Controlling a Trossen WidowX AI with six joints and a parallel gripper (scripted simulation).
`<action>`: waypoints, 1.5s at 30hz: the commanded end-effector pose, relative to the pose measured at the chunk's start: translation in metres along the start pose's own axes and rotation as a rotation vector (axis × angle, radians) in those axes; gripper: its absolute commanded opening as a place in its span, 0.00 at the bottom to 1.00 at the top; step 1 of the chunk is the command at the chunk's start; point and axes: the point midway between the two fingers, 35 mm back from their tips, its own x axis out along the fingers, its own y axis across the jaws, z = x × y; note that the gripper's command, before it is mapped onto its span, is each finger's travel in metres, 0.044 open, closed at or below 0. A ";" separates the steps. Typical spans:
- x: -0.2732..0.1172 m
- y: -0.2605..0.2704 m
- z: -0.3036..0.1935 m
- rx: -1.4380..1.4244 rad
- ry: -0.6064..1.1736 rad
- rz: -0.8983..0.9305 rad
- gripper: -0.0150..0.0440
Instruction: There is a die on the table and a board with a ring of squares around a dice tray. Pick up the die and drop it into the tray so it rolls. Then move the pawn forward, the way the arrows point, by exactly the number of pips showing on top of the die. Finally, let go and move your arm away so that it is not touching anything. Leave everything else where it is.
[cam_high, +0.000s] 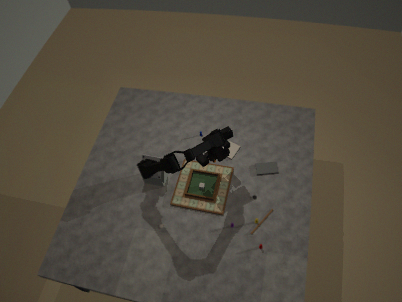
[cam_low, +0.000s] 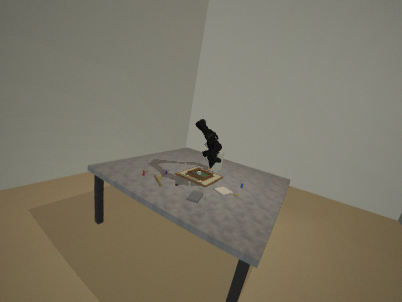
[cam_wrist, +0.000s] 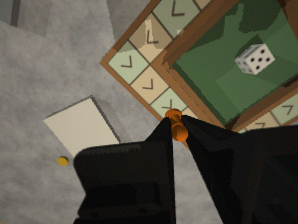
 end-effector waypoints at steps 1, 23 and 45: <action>0.007 -0.006 -0.017 0.006 0.004 0.001 0.25; 0.044 -0.051 -0.092 0.004 0.004 -0.005 0.25; 0.086 -0.059 -0.099 0.004 0.003 -0.007 0.25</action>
